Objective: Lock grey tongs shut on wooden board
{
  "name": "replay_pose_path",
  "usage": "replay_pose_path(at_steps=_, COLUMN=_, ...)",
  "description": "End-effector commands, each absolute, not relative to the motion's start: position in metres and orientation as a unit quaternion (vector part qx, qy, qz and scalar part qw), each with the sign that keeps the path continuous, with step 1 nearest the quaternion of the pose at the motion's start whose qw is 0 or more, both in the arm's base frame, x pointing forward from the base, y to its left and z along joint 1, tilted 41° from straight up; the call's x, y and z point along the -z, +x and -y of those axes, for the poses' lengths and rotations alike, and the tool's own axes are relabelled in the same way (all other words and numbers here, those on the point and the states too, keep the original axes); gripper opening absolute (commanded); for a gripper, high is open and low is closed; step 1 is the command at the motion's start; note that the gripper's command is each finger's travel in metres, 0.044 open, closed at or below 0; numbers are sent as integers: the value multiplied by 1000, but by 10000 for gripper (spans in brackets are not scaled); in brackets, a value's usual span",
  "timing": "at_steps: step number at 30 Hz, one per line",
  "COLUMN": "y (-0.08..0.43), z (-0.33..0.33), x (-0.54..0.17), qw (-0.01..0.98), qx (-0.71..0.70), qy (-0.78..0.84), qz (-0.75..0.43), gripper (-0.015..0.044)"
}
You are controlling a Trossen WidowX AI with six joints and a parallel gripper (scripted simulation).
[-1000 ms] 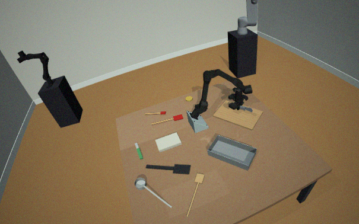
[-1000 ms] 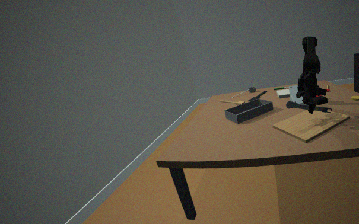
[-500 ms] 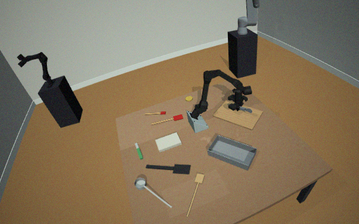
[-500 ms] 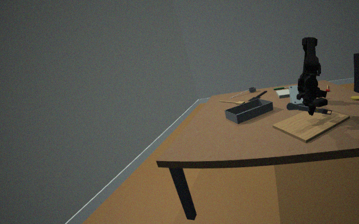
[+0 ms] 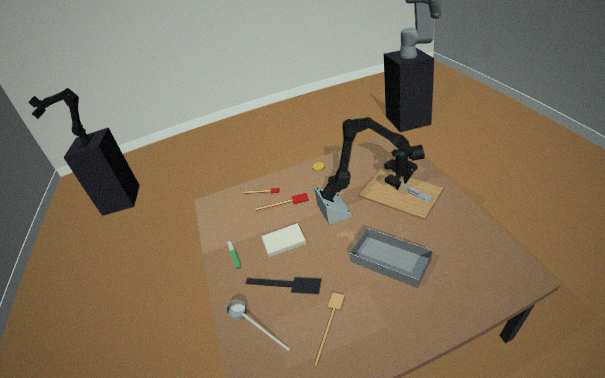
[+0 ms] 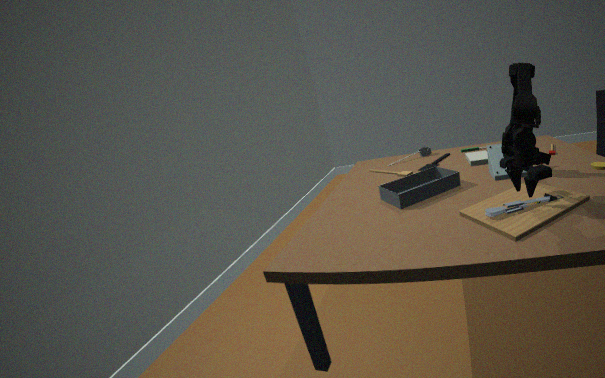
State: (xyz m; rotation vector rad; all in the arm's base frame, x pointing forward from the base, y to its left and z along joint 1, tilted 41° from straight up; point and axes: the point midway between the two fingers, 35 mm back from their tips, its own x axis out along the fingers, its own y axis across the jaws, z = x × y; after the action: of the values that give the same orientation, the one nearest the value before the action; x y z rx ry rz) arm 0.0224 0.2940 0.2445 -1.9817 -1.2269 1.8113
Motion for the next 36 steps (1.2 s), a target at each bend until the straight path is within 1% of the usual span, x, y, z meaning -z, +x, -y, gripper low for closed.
replay_pose_path(at_steps=1, y=22, z=-294, x=-245, qw=95, qx=-611, qy=-668, qz=414, gripper=401)
replay_pose_path(at_steps=2, y=22, z=-294, x=-245, qw=95, qx=-611, qy=-668, qz=414, gripper=427)
replay_pose_path(at_steps=3, y=22, z=-294, x=-245, qw=95, qx=-611, qy=-668, qz=414, gripper=440)
replay_pose_path(at_steps=9, y=12, z=-290, x=-245, qw=92, qx=-615, qy=-668, qz=409, gripper=440)
replay_pose_path(at_steps=16, y=-42, z=-251, x=-250, qw=75, qx=-632, qy=-668, qz=386, gripper=440)
replay_pose_path(at_steps=21, y=-68, z=-215, x=-255, qw=71, qx=-634, qy=-671, qz=379, gripper=440)
replay_pose_path(at_steps=25, y=-77, z=-190, x=-259, qw=82, qx=-634, qy=-672, qz=374, gripper=440)
replay_pose_path(at_steps=32, y=-82, z=-149, x=-269, qw=92, qx=-624, qy=-666, qz=398, gripper=440)
replay_pose_path(at_steps=36, y=-81, z=-143, x=-271, qw=96, qx=-622, qy=-663, qz=405, gripper=440)
